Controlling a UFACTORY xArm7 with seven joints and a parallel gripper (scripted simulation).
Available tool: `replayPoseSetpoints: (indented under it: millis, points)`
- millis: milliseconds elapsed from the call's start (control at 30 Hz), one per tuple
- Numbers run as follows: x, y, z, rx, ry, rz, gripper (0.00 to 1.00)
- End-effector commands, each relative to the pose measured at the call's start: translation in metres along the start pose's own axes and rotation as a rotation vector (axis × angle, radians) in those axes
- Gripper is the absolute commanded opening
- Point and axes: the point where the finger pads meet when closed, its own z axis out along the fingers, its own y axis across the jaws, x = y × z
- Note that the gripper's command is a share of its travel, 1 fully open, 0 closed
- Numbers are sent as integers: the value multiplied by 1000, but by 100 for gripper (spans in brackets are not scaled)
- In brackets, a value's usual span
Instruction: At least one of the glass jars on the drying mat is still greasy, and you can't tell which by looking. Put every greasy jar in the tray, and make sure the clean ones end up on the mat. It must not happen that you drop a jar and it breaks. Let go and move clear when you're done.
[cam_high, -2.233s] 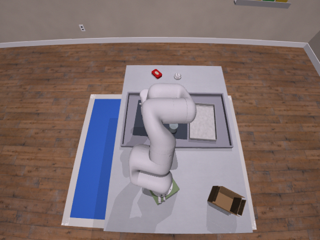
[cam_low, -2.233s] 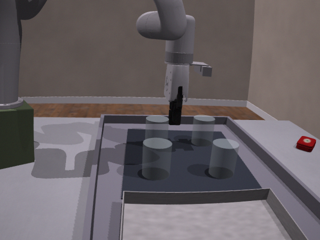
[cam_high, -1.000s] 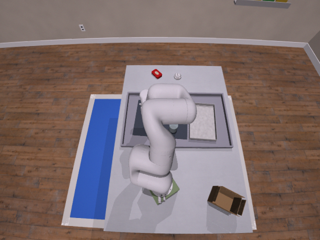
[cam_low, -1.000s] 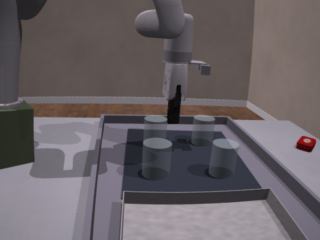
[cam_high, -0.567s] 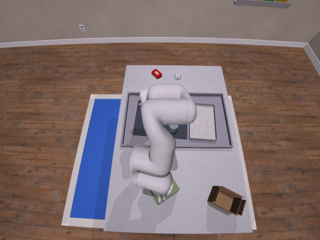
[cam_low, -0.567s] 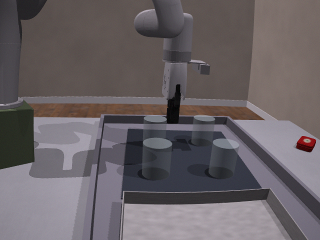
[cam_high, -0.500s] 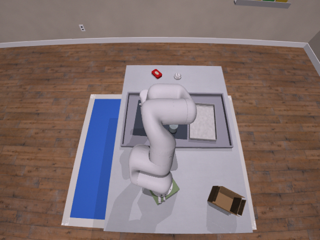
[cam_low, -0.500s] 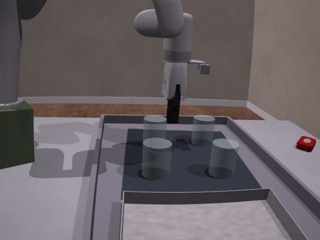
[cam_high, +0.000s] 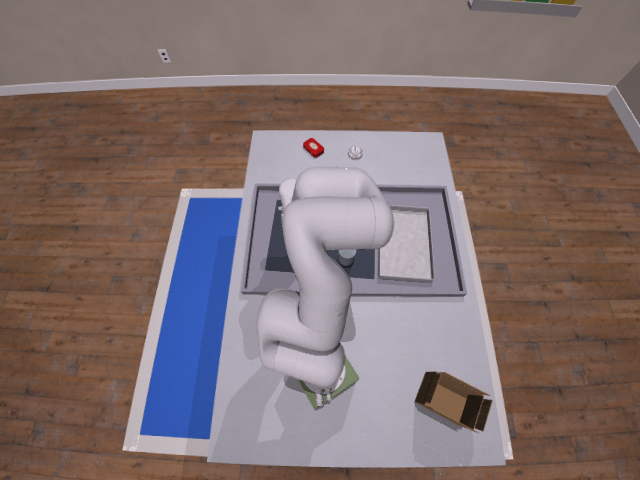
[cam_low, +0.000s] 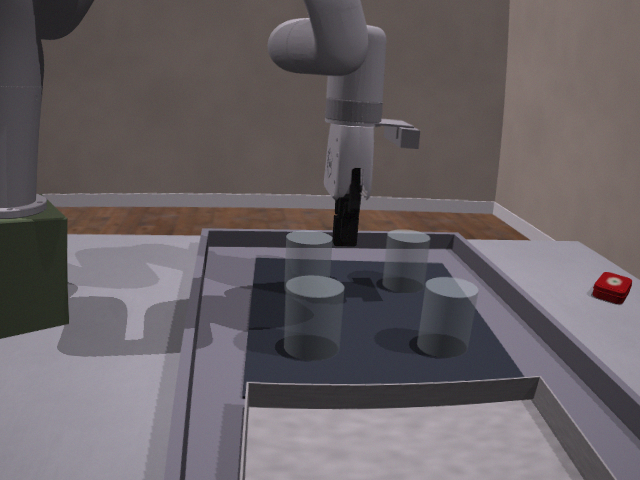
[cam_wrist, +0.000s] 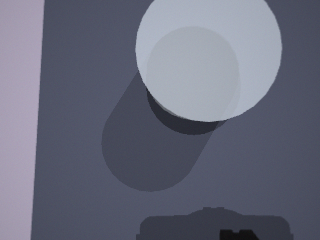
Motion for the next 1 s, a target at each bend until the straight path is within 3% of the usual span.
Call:
replayPoseSetpoints:
  millis: [0, 233, 967]
  points:
    - [7, 0, 1, 0, 4, 0, 0]
    - [24, 0, 6, 0, 4, 0, 0]
    - [24, 0, 6, 0, 4, 0, 0]
